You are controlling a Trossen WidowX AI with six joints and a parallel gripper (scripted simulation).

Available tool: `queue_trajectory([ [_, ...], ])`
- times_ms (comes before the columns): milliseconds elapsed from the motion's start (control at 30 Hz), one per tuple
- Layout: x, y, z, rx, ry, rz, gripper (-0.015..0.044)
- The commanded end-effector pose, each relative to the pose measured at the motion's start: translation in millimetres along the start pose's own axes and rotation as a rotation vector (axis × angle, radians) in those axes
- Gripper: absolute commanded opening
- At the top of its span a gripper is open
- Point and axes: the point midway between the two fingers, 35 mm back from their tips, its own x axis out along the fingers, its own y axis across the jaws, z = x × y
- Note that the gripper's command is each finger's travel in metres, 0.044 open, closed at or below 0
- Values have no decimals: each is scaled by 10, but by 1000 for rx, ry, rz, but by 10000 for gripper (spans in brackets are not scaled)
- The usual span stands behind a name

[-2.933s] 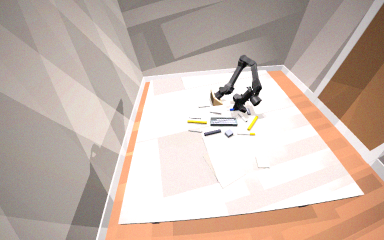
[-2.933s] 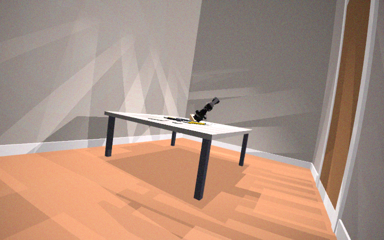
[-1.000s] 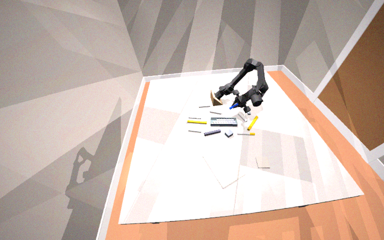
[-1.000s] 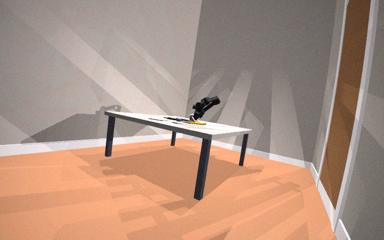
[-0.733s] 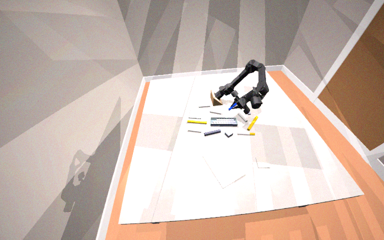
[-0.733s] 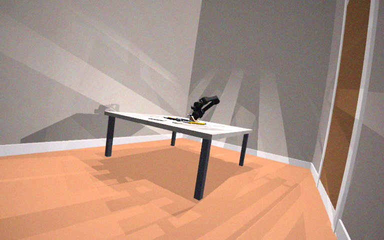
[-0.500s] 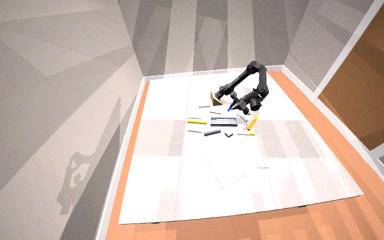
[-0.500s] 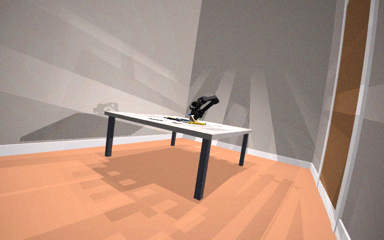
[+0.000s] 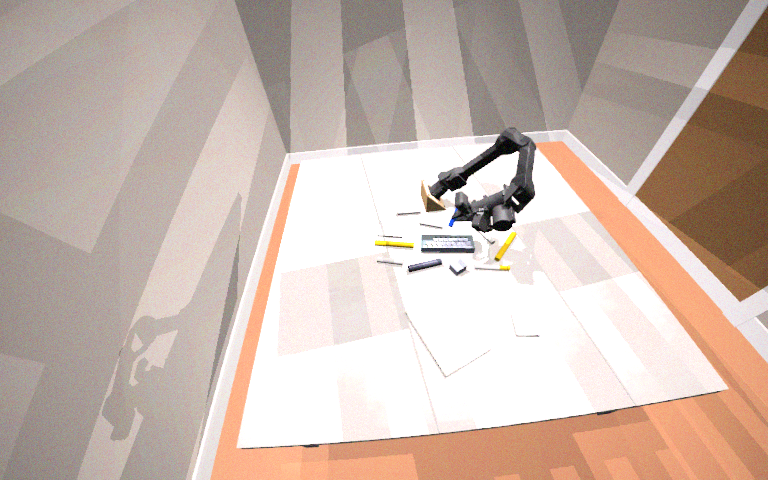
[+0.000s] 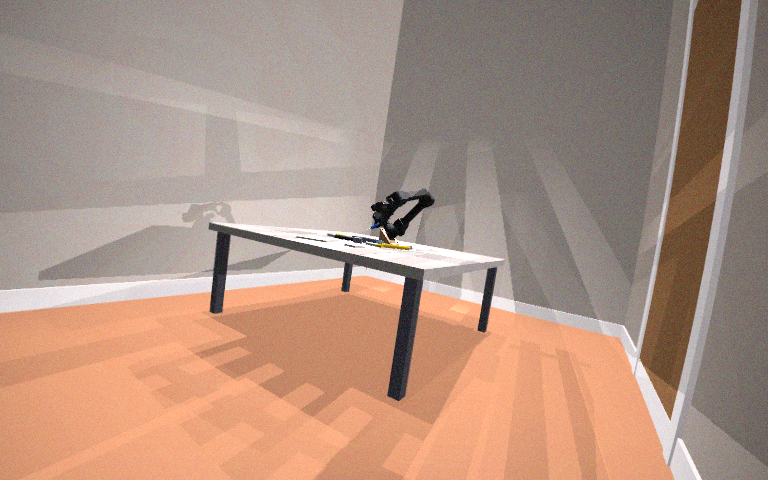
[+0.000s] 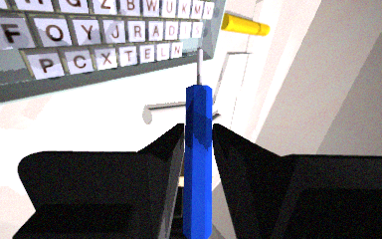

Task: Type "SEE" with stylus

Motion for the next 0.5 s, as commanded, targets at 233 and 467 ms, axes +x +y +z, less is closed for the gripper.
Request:
queue_trajectory([
  [233,88,-226,171,-337,81,-32,0],
  [467,162,-374,273,-559,139,-34,0],
])
